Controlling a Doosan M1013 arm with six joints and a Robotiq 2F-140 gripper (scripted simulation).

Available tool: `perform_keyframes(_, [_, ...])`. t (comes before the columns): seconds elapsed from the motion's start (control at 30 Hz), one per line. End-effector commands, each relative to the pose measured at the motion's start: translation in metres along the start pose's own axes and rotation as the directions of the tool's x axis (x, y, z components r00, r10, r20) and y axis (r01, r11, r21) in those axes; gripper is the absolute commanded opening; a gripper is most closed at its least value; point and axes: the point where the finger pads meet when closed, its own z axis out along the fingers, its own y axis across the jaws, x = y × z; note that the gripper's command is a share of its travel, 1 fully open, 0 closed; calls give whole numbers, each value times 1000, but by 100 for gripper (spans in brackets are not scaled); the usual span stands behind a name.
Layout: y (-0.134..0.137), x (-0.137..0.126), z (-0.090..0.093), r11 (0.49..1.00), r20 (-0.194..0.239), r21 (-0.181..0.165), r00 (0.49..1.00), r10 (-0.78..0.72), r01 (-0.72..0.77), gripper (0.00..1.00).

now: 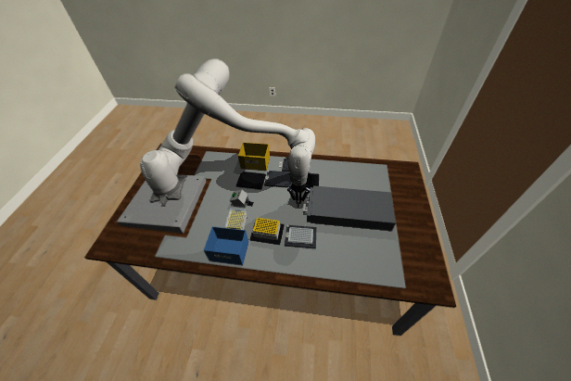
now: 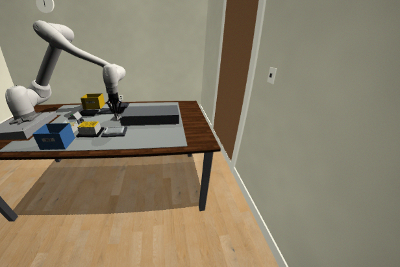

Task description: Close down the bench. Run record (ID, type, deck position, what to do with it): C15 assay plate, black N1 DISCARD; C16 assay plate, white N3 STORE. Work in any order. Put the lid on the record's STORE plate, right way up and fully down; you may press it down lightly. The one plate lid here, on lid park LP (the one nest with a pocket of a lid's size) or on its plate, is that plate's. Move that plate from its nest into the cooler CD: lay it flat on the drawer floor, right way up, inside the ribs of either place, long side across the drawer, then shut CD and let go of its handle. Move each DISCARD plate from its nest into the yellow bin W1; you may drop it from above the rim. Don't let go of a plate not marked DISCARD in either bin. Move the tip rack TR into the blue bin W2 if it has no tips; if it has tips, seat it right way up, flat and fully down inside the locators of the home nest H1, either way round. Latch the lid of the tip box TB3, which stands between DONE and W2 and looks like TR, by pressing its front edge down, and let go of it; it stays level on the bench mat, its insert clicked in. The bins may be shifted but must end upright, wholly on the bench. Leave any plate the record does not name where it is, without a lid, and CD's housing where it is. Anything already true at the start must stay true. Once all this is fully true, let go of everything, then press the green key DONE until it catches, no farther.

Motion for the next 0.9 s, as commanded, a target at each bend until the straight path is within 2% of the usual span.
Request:
perform_keyframes(0.0, [-3,0,0,1000,0,0,1000,0,0,0])
perform_keyframes(0.87, [-33,0,0,1000,0,0,1000,0,0,0])
